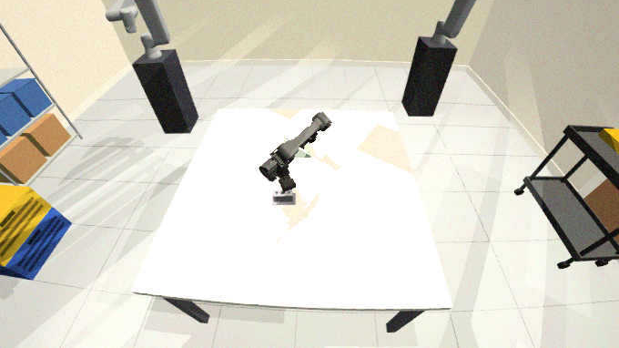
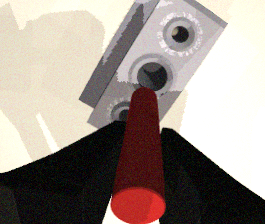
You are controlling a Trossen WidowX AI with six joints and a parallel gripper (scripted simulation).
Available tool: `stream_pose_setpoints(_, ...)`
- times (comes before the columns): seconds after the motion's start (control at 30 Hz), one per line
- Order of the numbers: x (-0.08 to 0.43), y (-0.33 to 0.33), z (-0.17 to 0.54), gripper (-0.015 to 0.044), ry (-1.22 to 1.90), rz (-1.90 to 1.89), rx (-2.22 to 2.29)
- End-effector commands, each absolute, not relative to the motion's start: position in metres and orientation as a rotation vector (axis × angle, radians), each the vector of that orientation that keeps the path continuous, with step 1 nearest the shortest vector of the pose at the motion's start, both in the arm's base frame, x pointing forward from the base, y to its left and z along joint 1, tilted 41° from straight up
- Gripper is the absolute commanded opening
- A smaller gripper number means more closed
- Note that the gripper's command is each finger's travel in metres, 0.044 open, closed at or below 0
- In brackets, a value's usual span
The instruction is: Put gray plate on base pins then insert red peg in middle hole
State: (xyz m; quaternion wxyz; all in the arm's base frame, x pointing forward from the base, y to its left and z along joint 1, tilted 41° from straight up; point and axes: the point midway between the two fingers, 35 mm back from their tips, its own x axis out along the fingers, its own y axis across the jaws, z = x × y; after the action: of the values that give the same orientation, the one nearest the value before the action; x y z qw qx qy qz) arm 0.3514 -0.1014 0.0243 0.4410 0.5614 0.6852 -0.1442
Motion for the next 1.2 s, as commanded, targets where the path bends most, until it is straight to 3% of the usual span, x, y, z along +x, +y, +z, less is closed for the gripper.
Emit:
stream_pose_setpoints(0.0,0.3529,-0.1062,0.0188,0.0,1.701,-0.355,1.386)
stream_pose_setpoints(1.17,0.353,-0.1013,0.0123,0.0,1.701,-0.355,1.39)
